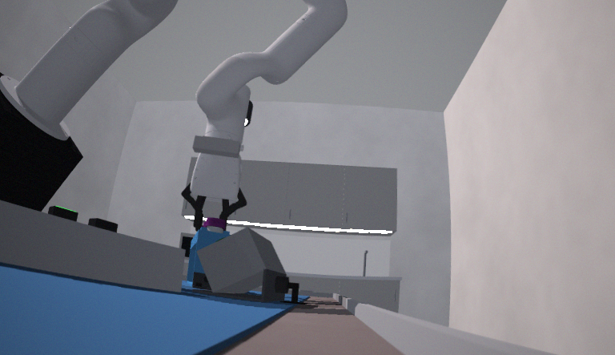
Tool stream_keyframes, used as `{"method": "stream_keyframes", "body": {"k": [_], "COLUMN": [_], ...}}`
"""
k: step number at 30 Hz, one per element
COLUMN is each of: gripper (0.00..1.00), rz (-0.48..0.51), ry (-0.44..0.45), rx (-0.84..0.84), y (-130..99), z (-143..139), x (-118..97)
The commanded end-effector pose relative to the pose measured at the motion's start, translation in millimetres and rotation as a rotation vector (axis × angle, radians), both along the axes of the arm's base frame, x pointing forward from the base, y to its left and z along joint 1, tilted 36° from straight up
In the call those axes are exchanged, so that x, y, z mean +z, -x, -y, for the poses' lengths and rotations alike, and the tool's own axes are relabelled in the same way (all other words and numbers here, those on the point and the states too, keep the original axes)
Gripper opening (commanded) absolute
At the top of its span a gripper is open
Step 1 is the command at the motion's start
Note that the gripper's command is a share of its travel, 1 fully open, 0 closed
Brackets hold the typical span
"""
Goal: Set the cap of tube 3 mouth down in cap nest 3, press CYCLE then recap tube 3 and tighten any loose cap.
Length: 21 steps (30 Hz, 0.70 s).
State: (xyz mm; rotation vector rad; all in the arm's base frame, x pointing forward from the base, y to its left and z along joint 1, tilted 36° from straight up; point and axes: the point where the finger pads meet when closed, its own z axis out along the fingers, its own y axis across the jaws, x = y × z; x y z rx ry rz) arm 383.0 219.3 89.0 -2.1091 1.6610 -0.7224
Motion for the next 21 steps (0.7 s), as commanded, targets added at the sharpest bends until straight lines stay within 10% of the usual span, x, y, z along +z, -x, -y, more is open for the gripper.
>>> {"method": "stream_keyframes", "body": {"k": [1,21], "gripper": [0.46,0.46], "rz": [0.001,0.001], "ry": [-0.002,-0.002], "rx": [-0.001,-0.001], "y": [0,21], "z": [0,-1], "x": [0,29]}}
